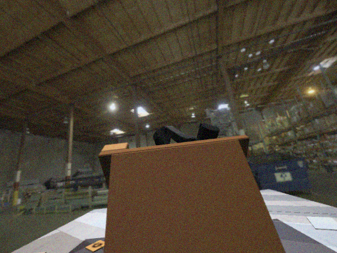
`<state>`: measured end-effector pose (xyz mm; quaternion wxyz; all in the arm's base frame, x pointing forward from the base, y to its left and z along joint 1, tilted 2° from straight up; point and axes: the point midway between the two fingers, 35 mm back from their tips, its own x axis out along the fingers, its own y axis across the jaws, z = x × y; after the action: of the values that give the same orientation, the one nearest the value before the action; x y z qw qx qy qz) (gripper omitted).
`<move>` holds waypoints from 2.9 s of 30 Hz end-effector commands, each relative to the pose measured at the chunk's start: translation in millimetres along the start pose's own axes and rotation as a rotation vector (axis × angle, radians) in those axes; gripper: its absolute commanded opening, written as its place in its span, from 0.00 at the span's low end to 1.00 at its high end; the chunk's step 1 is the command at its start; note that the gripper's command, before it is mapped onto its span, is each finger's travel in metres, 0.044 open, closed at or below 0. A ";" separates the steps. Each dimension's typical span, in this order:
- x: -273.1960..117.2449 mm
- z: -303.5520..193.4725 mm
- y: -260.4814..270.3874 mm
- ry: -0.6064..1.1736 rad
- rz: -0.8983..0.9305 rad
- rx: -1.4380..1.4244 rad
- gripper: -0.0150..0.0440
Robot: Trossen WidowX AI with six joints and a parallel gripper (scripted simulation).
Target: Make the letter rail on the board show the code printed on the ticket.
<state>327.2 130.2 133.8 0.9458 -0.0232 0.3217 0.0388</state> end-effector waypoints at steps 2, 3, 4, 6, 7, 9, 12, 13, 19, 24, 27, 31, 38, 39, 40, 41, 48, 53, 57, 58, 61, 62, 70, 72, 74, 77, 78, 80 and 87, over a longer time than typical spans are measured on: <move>-0.1 0.3 -2.2 -0.002 0.003 -0.003 0.25; -0.1 0.3 -2.7 -0.002 0.003 -0.003 0.25; -0.1 0.3 -3.2 -0.002 0.003 -0.003 0.25; -0.1 0.3 -4.2 -0.002 0.003 -0.003 0.25; 0.0 0.3 -4.7 -0.002 0.003 -0.003 0.25; 0.0 0.3 -5.1 -0.002 0.003 -0.004 0.25; 0.0 0.2 -5.6 -0.002 0.003 -0.004 0.25; 0.0 0.2 -5.9 -0.002 0.003 -0.004 0.25; 0.1 0.2 -9.1 -0.002 0.003 -0.004 0.25; 0.1 0.2 -12.1 -0.002 0.003 -0.004 0.25; 0.1 0.3 -14.0 -0.002 0.002 -0.004 0.25; 0.1 0.3 -16.3 -0.002 0.002 -0.004 0.25; 0.1 0.4 -20.6 -0.002 0.002 -0.005 0.25; 0.0 0.4 -21.1 -0.002 0.002 -0.005 0.25; 0.0 0.5 -21.7 -0.002 0.002 -0.005 0.25; 0.0 0.5 -22.3 -0.002 0.002 -0.005 0.25; 0.0 0.6 -26.3 -0.002 0.002 -0.005 0.25; 0.0 0.6 -29.2 -0.002 0.001 -0.005 0.25; 0.0 0.6 -31.6 -0.002 0.001 -0.006 0.25; 0.0 0.6 -32.1 -0.002 0.001 -0.006 0.25; 0.0 0.7 -33.8 -0.002 0.001 -0.006 0.25; 0.0 0.7 -34.4 -0.002 0.001 -0.006 0.25; 0.1 0.7 -39.0 -0.002 0.001 -0.006 0.25; 0.1 0.7 -40.1 -0.002 0.001 -0.006 0.25; 0.1 0.7 -41.2 -0.002 0.001 -0.006 0.25; 0.1 0.7 -42.9 -0.002 0.001 -0.007 0.25; 0.1 0.7 -43.5 -0.002 0.000 -0.007 0.25; 0.1 0.7 -44.6 -0.002 0.000 -0.007 0.25; 0.1 0.8 -48.6 -0.002 0.000 -0.007 0.25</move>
<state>331.7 83.2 134.8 0.9457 -0.0253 0.3217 0.0380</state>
